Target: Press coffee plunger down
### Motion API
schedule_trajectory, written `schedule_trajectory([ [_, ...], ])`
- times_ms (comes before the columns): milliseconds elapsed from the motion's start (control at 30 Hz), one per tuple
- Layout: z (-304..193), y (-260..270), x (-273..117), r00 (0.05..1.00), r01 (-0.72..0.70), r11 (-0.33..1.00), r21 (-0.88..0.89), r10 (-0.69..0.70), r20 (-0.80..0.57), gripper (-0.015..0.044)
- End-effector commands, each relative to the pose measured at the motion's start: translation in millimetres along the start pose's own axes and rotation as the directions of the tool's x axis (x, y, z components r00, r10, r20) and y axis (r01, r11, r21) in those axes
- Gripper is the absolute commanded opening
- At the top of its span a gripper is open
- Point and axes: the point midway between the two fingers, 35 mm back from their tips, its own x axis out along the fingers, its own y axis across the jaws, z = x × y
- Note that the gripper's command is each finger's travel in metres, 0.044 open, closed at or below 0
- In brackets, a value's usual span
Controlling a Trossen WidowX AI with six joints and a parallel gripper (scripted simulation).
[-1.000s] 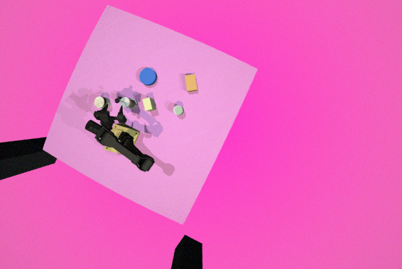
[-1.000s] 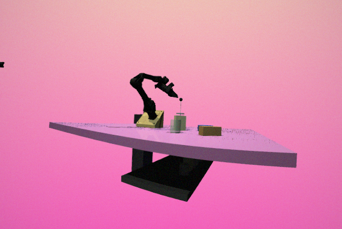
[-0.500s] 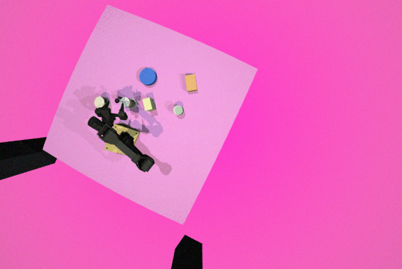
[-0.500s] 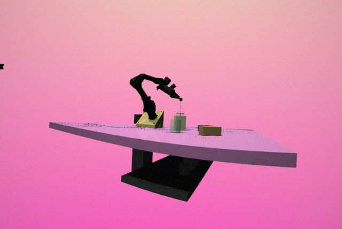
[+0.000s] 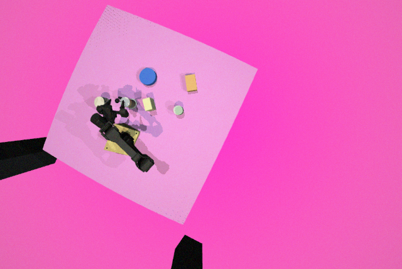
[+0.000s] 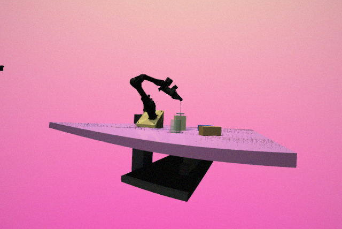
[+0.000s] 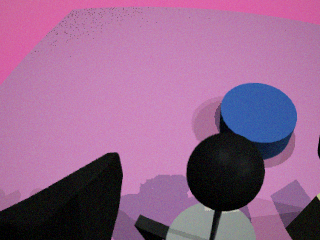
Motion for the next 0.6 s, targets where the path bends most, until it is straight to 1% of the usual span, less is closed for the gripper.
schedule_trajectory([
  [0,-0.8,0.7,1.5,1.000,-0.004,1.000,-0.005,0.004,-0.002,0.0309],
  [233,-0.8,0.7,1.5,1.000,-0.004,1.000,-0.005,0.004,-0.002,0.0125],
  [567,-0.8,0.7,1.5,1.000,-0.004,1.000,-0.005,0.004,-0.002,0.0119],
])
